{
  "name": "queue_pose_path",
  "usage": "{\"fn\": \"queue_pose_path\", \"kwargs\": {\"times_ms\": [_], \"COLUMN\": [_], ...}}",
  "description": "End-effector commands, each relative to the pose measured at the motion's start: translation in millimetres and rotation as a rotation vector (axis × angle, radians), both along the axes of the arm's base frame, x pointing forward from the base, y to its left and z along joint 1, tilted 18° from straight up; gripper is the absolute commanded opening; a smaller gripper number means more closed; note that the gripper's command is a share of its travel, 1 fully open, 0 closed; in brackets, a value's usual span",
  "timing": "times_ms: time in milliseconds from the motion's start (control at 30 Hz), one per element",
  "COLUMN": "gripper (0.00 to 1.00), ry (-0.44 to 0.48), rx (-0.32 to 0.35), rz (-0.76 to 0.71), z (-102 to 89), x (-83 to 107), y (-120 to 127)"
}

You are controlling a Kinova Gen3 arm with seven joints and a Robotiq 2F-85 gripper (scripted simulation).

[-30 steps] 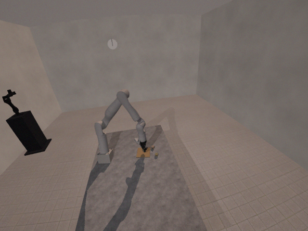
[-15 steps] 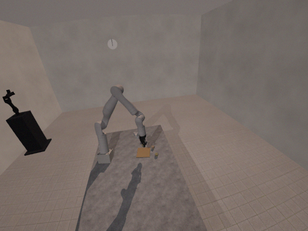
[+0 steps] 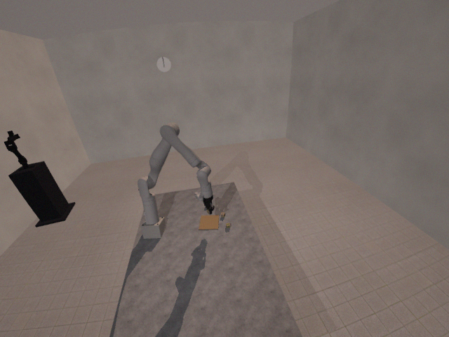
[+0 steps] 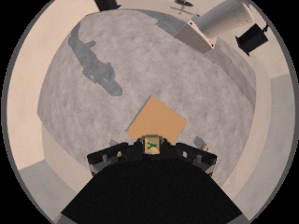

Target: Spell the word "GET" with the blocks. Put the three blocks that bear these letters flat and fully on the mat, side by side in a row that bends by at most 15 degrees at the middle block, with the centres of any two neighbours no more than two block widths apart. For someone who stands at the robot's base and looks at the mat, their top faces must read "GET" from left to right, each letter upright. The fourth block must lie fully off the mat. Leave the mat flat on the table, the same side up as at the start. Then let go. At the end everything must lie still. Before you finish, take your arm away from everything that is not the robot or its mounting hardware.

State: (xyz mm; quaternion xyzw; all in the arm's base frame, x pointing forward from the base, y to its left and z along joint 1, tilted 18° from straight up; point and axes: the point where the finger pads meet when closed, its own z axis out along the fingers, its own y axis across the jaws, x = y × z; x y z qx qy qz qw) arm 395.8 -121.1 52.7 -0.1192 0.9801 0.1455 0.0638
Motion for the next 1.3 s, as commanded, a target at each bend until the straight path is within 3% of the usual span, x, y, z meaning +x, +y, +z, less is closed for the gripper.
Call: {"fn": "queue_pose_path", "kwargs": {"times_ms": [0, 600, 1267], "gripper": [0.21, 0.21, 0.21], "ry": [-0.001, 0.04, 0.204], "rx": [-0.001, 0.015, 0.067], "rz": [-0.001, -0.102, -0.509], "z": [0.5, -2.3, -12.4], "x": [0.3, -1.9, -9.6], "y": [-0.5, 1.6, 9.1]}}
